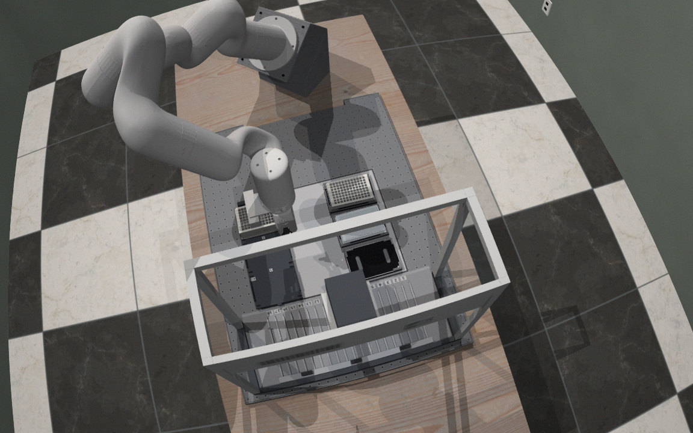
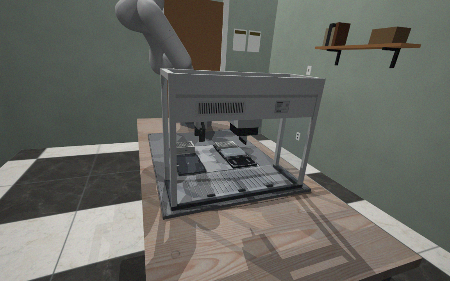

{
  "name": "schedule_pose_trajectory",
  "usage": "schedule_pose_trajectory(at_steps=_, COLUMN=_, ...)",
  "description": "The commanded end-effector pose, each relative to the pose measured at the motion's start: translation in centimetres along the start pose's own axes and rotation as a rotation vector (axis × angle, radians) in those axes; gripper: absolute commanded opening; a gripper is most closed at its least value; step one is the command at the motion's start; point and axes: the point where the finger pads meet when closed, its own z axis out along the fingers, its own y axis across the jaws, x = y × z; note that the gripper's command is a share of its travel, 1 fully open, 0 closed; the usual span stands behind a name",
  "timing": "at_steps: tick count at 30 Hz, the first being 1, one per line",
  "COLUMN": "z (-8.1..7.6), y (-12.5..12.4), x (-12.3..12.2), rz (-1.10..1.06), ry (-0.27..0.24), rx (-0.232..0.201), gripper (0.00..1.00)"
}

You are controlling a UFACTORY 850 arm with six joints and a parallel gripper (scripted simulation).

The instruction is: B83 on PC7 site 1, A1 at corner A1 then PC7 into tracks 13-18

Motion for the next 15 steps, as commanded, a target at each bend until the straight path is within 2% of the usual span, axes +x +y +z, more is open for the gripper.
schedule_pose_trajectory(at_steps=1, z=0.0, y=-0.1, x=2.0, rz=0.000, ry=-0.001, rx=0.001, gripper=1.00)
schedule_pose_trajectory(at_steps=4, z=0.0, y=-0.1, x=2.5, rz=0.000, ry=-0.001, rx=0.001, gripper=1.00)
schedule_pose_trajectory(at_steps=15, z=0.0, y=-0.1, x=8.0, rz=0.000, ry=-0.001, rx=0.001, gripper=1.00)
